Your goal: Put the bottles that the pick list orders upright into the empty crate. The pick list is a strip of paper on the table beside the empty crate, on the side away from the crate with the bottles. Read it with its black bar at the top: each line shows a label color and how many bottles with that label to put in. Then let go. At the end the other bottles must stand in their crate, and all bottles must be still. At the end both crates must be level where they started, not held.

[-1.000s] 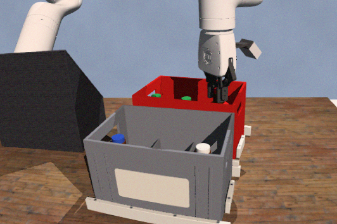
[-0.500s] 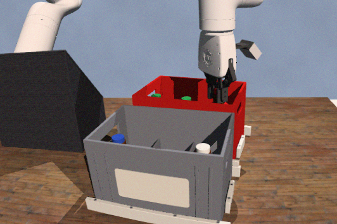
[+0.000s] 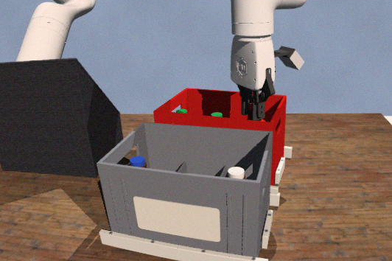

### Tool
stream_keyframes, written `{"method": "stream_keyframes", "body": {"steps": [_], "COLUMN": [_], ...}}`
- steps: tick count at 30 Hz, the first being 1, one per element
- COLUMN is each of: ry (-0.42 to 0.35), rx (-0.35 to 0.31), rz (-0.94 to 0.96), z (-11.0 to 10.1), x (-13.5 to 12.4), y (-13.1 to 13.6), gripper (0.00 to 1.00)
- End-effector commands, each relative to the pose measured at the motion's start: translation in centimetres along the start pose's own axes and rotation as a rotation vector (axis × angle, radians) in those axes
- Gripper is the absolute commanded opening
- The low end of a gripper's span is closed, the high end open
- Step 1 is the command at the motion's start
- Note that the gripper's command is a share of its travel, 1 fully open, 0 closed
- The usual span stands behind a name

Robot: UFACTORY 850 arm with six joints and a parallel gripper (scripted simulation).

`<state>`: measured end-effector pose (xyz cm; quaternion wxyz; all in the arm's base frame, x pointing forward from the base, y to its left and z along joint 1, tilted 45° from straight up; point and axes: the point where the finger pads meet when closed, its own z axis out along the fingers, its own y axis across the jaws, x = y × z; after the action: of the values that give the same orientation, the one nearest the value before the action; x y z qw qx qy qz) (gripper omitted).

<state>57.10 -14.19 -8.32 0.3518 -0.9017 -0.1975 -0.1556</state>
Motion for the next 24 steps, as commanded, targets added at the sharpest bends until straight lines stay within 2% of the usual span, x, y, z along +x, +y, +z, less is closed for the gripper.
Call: {"method": "stream_keyframes", "body": {"steps": [1, 24], "ry": [0.001, 0.001], "rx": [-0.002, -0.002], "rz": [-0.001, -0.001], "z": [-0.11, 0.44], "x": [0.07, 0.06], "y": [0.06, 0.06], "gripper": [0.0, 0.0]}}
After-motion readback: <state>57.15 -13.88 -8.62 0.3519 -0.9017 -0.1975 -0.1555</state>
